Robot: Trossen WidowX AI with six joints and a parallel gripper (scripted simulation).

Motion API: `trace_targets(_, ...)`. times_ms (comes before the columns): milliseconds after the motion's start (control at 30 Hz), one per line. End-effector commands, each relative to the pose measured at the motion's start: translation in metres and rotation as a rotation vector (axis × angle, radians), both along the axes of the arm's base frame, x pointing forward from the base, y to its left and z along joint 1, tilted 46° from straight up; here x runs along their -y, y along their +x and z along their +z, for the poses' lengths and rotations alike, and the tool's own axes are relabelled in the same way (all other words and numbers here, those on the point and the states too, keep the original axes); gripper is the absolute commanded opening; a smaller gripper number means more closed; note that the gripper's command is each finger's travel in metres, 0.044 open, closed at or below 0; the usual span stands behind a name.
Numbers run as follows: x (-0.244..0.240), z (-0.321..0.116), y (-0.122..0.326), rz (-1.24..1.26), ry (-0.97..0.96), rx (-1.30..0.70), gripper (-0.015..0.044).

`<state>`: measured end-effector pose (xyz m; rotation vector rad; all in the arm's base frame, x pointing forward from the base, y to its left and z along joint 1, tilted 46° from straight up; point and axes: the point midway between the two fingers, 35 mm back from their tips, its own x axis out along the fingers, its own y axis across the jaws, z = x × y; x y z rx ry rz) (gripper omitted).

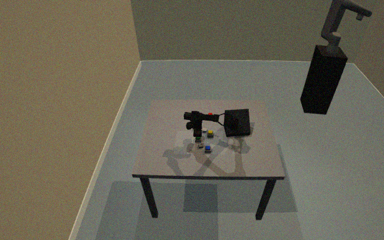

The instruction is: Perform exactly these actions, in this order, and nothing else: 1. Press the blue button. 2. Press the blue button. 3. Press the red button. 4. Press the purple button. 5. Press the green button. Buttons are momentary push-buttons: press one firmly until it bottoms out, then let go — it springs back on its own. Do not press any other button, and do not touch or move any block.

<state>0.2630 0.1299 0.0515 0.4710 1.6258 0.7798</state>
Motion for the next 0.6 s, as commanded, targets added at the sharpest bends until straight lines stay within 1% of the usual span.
trace_targets(0,0.005,0.007,0.001,0.007,-0.001,0.005,0.002)
trace_targets(67,0.002,0.02,0.0,0.007,-0.001,0.005,0.0072)
trace_targets(167,-0.009,0.077,-0.014,0.006,-0.001,0.003,0.0151)
trace_targets(300,-0.016,0.123,-0.034,0.007,0.0,0.002,0.0256)
trace_targets(467,-0.016,0.126,-0.036,0.007,0.0,0.002,0.0387)
trace_targets(500,-0.016,0.126,-0.036,0.007,0.0,0.002,0.04)
trace_targets(567,-0.016,0.126,-0.036,0.007,0.0,0.002,0.04)
